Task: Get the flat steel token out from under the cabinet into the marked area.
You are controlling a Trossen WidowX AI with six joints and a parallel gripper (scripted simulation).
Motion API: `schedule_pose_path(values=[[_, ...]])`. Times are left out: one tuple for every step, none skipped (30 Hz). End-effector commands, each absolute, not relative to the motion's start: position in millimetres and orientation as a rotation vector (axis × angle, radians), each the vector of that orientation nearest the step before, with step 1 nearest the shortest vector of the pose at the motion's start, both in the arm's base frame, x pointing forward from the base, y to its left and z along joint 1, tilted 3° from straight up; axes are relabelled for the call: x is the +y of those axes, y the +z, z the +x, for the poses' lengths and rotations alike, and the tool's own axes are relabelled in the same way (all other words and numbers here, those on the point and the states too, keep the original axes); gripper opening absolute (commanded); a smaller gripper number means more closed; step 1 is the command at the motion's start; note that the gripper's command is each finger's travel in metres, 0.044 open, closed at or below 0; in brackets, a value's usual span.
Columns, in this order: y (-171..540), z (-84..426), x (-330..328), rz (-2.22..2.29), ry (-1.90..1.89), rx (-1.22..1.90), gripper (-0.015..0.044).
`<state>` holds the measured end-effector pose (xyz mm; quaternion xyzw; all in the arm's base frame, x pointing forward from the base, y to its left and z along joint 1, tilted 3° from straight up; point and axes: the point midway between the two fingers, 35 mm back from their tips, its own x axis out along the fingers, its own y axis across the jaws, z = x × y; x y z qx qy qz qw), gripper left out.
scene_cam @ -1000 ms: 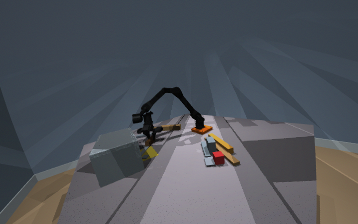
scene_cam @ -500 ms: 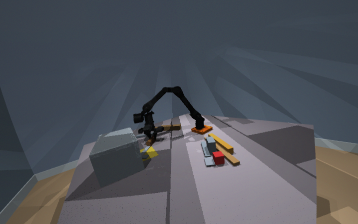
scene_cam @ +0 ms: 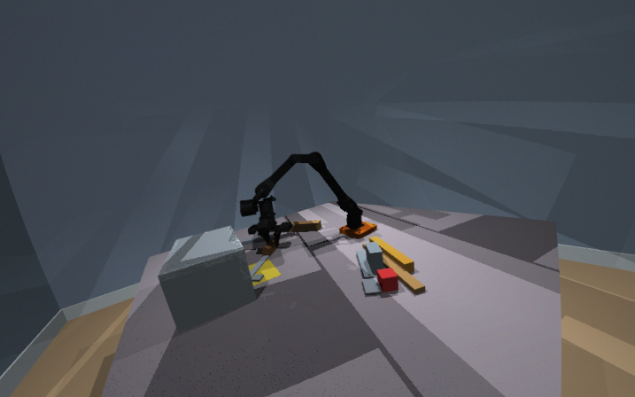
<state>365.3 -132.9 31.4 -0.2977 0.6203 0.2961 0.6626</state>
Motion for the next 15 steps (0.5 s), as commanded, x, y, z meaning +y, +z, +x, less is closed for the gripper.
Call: schedule_pose_path(values=[[30, 359, -140, -0.668, 0.672, 1.402, 0.0], [30, 357, -142, -0.668, 0.672, 1.402, 0.0], [30, 356, -143, -0.668, 0.672, 1.402, 0.0], [29, 355, -145, -0.668, 0.672, 1.402, 0.0], [29, 354, -146, -0.668, 0.672, 1.402, 0.0], [29, 353, -148, -0.668, 0.672, 1.402, 0.0], [29, 352, -149, -0.668, 0.672, 1.402, 0.0], [29, 350, -151, -0.668, 0.672, 1.403, 0.0], [29, 349, -152, -0.668, 0.672, 1.403, 0.0], [29, 348, -154, -0.668, 0.672, 1.403, 0.0], [29, 347, -156, -0.668, 0.672, 1.403, 0.0], [29, 346, -157, -0.668, 0.672, 1.403, 0.0], [28, 345, -159, -0.668, 0.672, 1.403, 0.0], [28, 343, -160, -0.668, 0.672, 1.403, 0.0], [28, 342, -162, -0.668, 0.671, 1.403, 0.0]])
